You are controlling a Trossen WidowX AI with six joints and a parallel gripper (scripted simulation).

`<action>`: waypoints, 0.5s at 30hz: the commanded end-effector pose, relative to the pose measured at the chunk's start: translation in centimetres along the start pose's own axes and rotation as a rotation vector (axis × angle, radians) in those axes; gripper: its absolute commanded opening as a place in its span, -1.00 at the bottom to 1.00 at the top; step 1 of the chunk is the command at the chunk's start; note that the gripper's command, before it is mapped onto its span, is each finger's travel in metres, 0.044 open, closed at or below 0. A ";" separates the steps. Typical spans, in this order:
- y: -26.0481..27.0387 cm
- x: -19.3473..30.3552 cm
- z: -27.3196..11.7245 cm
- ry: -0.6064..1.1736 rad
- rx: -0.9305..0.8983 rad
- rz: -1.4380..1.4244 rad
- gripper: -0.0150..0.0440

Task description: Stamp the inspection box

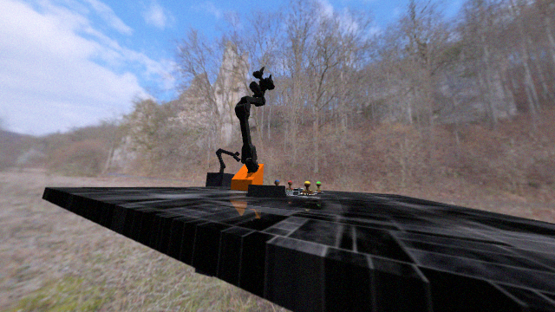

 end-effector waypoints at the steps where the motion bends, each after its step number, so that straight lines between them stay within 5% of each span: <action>1: -0.1 -0.1 0.0 -0.001 0.003 -0.003 0.78; 7: -3.7 -3.3 0.4 -0.041 0.144 -0.147 0.24; 15: -9.8 -11.1 -0.3 -0.112 0.391 -0.337 0.24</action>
Point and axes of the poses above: the point midway between the two fingers, 35 mm back from their tips, its own z axis out along the fingers, its own y axis across the jaws, x = y × z, the point moved 7 cm from there along -z, back along the fingers, and after that the axes turned 3 degrees about z, right-handed, at the moved point
